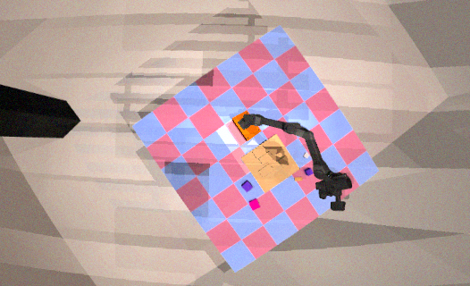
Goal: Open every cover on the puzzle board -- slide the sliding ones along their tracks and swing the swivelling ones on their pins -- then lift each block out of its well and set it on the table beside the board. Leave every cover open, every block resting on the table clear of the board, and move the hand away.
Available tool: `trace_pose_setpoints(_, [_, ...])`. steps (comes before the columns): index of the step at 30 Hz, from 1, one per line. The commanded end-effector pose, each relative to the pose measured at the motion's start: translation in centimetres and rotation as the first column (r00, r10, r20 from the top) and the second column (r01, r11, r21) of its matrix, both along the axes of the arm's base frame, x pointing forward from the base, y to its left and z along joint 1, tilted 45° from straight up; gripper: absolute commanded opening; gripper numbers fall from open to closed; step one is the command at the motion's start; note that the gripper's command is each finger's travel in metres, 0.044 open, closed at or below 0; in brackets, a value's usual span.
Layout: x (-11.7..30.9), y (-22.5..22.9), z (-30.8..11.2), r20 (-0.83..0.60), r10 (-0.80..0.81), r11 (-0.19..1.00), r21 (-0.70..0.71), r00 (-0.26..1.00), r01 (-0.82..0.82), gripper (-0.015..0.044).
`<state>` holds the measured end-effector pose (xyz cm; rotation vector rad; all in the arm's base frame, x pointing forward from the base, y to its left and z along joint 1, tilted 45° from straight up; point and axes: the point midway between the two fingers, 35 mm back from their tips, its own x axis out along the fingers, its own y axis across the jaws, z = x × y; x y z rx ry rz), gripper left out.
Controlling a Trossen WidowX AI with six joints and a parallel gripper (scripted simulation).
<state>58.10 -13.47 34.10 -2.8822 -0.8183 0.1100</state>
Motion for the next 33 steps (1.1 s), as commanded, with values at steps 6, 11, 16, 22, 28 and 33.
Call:
trace_pose_setpoints(6, [-0.2,0.5,-1.7,-0.161,0.001,0.986,0.163,0.987,0.026,0.0242])
trace_pose_setpoints(11, [-0.6,1.1,-3.7,-0.334,0.024,0.940,0.329,0.942,0.093,0.0111])
trace_pose_setpoints(16, [-1.2,1.8,-5.7,-0.491,0.068,0.864,0.464,0.869,0.194,0.0000])
trace_pose_setpoints(22, [-2.1,2.6,-8.1,-0.647,0.146,0.742,0.572,0.748,0.350,0.0000])
trace_pose_setpoints(28, [-3.3,3.6,-10.4,-0.760,0.244,0.595,0.608,0.603,0.526,0.0000])
trace_pose_setpoints(33, [-4.5,4.5,-12.3,-0.815,0.335,0.463,0.579,0.473,0.671,0.0000])
